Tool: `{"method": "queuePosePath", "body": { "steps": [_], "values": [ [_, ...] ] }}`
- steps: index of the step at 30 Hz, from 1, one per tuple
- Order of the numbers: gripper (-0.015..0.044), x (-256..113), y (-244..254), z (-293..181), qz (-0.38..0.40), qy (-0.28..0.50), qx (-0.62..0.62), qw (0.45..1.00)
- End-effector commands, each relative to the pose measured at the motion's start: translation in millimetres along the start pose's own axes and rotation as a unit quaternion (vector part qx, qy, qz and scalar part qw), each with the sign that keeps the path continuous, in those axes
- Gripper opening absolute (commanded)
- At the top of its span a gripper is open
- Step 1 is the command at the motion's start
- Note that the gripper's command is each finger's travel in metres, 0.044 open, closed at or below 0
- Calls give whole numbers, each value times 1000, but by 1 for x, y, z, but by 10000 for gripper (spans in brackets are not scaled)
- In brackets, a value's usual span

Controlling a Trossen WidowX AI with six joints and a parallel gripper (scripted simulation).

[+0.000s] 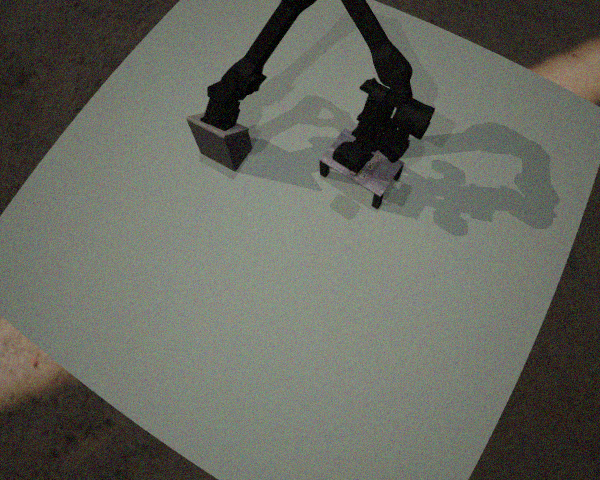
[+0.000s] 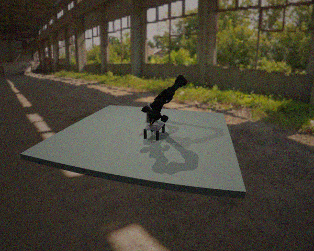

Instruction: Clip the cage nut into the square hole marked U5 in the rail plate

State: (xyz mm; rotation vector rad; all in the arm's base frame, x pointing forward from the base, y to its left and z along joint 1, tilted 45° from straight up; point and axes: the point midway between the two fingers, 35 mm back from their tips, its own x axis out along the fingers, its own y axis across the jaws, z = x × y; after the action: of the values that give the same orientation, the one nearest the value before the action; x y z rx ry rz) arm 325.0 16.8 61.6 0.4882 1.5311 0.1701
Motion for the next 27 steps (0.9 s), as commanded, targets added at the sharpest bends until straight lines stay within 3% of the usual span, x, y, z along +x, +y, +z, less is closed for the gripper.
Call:
{"method": "queuePosePath", "body": {
  "steps": [1, 27],
  "values": [
    [26, -2, 0, 0, -6, -2, 2, 1000],
    [26, -2, 3, 0, -17, -2, 2, 1000]
  ]
}}
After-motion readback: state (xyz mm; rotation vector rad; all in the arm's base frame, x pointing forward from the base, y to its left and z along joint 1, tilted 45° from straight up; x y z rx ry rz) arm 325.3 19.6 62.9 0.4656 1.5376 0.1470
